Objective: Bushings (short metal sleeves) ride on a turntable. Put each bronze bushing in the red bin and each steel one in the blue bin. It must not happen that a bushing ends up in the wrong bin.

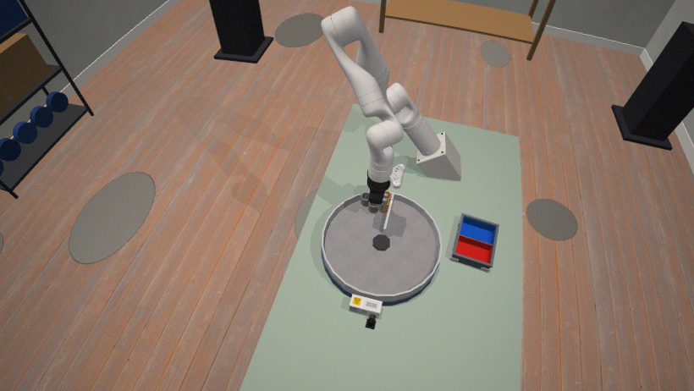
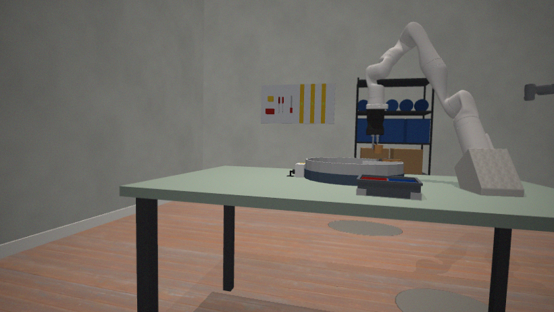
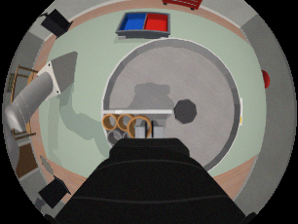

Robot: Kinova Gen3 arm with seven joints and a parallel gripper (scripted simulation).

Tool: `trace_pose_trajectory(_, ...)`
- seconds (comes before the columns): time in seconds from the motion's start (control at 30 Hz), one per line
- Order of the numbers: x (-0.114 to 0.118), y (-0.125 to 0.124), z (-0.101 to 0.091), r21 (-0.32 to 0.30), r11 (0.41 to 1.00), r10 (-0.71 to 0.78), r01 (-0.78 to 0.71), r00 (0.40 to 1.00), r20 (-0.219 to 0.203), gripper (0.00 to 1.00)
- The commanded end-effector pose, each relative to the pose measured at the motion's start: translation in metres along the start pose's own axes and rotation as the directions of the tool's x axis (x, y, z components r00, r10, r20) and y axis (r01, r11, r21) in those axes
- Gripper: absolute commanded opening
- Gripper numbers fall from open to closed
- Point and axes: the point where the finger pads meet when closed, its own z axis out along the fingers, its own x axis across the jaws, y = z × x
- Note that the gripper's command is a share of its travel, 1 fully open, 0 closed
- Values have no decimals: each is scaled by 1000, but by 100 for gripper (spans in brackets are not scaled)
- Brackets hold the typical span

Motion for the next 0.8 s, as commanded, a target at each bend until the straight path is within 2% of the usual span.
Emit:
trace_pose_trajectory(0.0,1,-1,-5,3,1000,0,0,1000,-5,0)
trace_pose_trajectory(0.13,1,-1,-19,3,1000,0,0,1000,-5,0)
trace_pose_trajectory(0.53,1,-1,-19,3,1000,0,0,1000,-5,0)
trace_pose_trajectory(0.7,6,-57,-19,3,1000,0,0,1000,-5,0)
trace_pose_trajectory(0.77,6,-57,-19,3,1000,0,0,1000,-5,0)
